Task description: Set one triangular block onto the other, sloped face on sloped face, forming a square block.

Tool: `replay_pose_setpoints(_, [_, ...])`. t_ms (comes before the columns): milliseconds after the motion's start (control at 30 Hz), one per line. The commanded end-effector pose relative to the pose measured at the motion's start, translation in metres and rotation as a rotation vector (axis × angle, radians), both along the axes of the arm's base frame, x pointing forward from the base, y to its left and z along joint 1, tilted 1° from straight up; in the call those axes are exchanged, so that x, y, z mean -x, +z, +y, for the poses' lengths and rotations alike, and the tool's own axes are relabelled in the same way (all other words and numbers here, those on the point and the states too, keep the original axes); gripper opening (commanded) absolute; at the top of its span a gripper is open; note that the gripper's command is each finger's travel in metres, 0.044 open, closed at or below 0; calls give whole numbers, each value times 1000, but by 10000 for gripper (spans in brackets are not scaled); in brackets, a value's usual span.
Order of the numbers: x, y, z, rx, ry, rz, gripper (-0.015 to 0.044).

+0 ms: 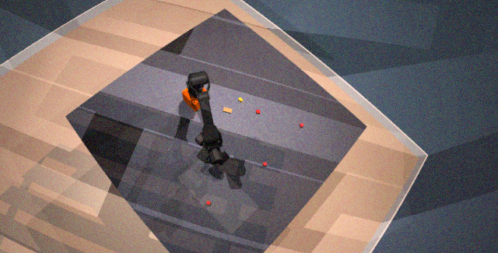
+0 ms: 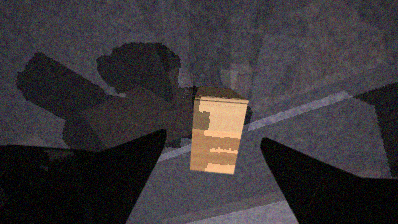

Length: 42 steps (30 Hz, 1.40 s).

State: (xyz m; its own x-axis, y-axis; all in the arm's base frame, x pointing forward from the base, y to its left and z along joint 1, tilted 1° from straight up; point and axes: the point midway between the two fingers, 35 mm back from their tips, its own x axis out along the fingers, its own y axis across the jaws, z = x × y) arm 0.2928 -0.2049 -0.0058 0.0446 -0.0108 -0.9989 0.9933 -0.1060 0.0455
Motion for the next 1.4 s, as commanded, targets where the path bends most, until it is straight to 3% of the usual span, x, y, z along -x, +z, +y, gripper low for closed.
replay_pose_setpoints(0, [-2,21,-2,2,0,-3,440])
replay_pose_setpoints(167, [3,99,0,2,0,-3,440])
replay_pose_setpoints(233, [5,110,1,2,0,-3,440])
replay_pose_setpoints(1367, [1,106,-1,14,-3,-19,440])
